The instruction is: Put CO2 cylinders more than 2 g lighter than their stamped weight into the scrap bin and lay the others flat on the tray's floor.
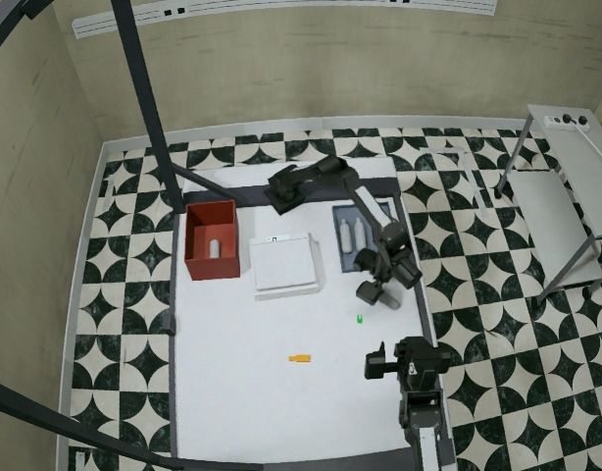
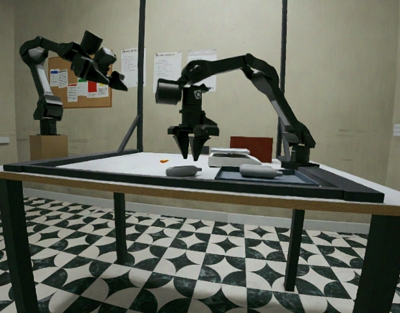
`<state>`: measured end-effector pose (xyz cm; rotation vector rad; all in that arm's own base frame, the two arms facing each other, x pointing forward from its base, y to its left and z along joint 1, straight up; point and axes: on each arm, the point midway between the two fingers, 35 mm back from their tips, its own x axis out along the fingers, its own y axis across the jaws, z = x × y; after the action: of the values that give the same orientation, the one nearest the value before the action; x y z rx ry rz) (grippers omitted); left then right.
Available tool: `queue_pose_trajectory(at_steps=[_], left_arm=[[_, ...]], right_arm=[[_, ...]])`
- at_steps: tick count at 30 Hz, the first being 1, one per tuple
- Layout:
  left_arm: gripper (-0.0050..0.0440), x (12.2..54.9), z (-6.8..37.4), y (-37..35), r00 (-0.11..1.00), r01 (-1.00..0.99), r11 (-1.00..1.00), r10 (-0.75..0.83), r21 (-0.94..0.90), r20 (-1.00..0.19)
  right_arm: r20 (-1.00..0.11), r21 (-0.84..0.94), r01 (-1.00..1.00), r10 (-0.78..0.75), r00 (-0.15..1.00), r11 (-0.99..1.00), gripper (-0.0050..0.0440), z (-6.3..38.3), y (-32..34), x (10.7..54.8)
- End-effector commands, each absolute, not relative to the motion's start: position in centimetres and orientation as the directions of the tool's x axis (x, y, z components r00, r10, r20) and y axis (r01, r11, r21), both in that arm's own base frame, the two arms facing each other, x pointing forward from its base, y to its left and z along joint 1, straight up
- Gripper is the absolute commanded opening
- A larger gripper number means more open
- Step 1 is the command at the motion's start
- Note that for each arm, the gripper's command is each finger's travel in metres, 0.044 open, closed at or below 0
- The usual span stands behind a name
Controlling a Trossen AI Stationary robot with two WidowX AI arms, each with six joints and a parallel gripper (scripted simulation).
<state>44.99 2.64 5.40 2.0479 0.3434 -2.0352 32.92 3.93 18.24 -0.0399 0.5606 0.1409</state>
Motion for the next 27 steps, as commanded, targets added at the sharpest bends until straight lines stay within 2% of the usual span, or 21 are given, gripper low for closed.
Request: queue_pose_trajectory(at_steps=[1,27], left_arm=[[0.0252,45.0,6.1,2.5,0.027,0.31,-0.951,0.0,0.008,-1.0],[0.0252,45.0,2.2,2.5,0.01,0.311,-0.951,-0.001,0.004,-1.0]], right_arm=[[-0.512,-0.001,-0.145,0.124,0.85,0.989,0.044,19.1,3.9,33.0],[-0.512,-0.001,-0.145,0.124,0.85,0.989,0.044,19.1,3.9,33.0]])
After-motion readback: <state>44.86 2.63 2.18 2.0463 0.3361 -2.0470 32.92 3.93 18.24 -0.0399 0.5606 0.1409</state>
